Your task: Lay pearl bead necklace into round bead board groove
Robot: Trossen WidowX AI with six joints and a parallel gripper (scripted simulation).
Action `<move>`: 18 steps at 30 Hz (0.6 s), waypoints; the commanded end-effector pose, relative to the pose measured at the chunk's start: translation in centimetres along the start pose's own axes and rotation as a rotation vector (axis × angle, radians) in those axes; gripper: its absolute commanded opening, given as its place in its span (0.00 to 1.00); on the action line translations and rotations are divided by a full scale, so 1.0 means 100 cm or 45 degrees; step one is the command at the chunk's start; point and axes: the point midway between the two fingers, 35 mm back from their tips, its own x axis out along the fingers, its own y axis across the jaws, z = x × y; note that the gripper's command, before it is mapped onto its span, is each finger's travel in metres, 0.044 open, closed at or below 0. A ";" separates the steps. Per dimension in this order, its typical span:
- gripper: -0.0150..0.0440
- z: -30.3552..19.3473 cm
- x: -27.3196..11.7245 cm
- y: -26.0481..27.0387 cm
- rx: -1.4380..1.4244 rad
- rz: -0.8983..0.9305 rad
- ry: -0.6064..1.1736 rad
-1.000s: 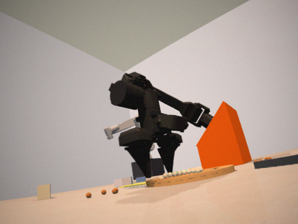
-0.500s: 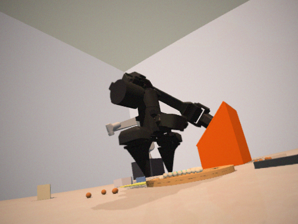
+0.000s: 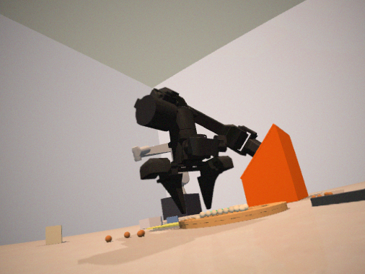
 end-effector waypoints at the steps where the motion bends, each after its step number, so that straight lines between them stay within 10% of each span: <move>1: 0.46 0.003 -0.010 0.000 0.863 -0.003 -0.007; 18: 0.46 0.007 -0.020 0.002 1.988 0.001 -0.009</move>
